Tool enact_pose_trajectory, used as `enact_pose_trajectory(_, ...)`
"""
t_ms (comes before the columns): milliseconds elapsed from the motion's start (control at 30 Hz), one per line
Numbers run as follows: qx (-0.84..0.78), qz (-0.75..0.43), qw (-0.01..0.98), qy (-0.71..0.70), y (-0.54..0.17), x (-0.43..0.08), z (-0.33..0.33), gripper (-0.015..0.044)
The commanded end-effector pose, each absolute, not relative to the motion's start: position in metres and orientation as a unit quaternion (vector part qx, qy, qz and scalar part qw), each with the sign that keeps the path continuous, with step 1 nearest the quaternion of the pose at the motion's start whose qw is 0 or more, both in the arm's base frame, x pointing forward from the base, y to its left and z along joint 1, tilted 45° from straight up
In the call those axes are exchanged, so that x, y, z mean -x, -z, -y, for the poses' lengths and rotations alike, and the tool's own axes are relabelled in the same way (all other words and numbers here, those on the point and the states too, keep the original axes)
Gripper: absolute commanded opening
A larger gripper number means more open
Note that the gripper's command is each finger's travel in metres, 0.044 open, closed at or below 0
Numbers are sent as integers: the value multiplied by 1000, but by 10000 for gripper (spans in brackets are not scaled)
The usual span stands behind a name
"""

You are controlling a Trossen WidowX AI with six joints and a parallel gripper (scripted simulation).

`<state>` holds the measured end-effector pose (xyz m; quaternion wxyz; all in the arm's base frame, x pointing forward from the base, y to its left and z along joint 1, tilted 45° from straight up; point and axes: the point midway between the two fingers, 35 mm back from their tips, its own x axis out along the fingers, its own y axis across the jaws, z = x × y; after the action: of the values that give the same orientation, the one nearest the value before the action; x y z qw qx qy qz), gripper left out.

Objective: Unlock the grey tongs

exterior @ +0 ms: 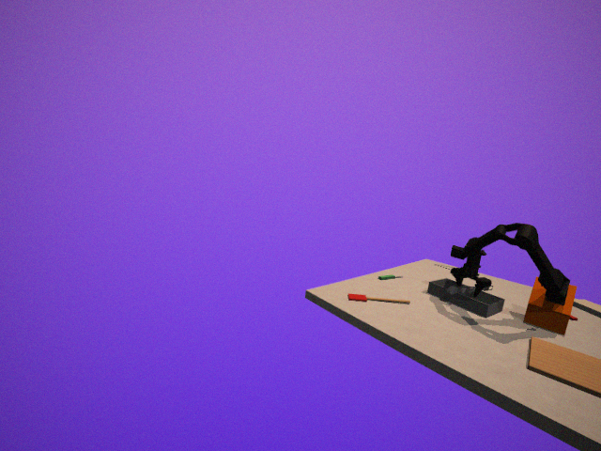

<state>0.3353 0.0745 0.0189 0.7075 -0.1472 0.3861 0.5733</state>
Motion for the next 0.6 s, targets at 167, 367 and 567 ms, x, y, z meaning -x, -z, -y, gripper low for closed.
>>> enact_pose_trajectory(167, 140, -389, 706, -574, -7, -333, -85, 440)
enact_pose_trajectory(367, 140, -389, 707, -574, -2, -332, -90, 440)
enact_pose_trajectory(567, 146, -385, 707, -574, -6, -334, -89, 282)
